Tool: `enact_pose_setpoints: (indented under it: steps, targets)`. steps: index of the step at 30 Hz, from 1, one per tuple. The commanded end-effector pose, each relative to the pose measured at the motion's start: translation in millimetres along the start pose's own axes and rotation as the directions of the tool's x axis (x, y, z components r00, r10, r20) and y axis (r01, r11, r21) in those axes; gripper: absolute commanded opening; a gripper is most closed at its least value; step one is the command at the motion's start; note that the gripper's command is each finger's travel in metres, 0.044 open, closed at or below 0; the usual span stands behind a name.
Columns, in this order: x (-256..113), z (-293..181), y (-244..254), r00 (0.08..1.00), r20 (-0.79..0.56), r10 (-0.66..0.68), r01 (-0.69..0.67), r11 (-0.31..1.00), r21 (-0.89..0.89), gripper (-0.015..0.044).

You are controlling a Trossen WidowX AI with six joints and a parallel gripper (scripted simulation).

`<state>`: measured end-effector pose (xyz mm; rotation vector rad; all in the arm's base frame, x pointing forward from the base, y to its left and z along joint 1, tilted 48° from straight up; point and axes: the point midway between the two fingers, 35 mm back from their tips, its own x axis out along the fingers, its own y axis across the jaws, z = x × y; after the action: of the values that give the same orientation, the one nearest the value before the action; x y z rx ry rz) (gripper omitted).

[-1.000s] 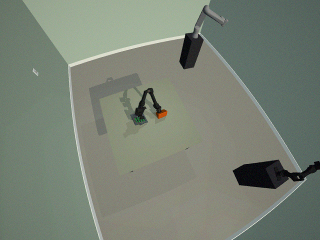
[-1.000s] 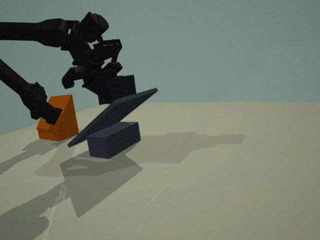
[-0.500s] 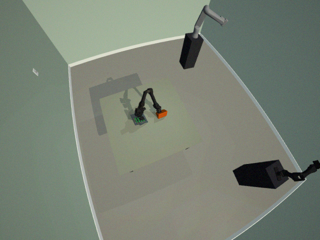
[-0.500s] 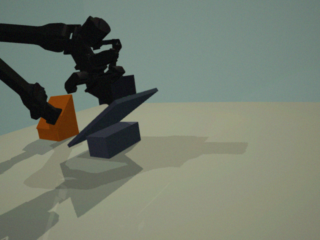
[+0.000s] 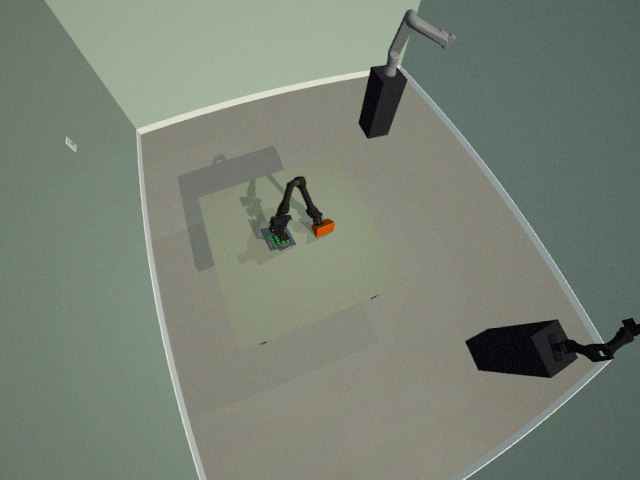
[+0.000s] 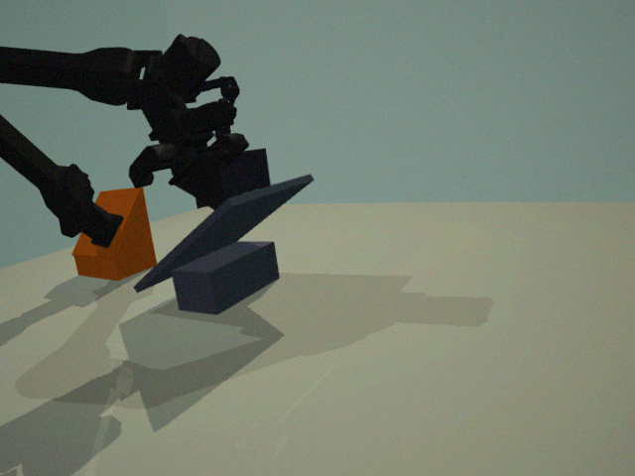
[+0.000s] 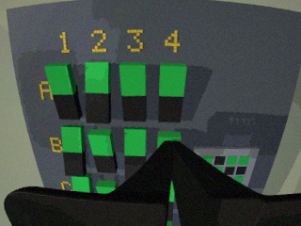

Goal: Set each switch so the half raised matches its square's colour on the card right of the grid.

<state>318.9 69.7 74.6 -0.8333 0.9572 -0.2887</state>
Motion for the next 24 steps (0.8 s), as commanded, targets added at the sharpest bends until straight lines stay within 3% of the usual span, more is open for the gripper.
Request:
enact_pose_setpoints:
  steps: [1, 24]
  targets:
    - [0.8, -0.7, 0.8, 1.000, -0.002, 0.003, -0.003, 1.000, -0.006, 0.0000]
    - [2.8, -0.6, 0.8, 1.000, -0.002, 0.003, -0.003, 1.000, -0.006, 0.0000]
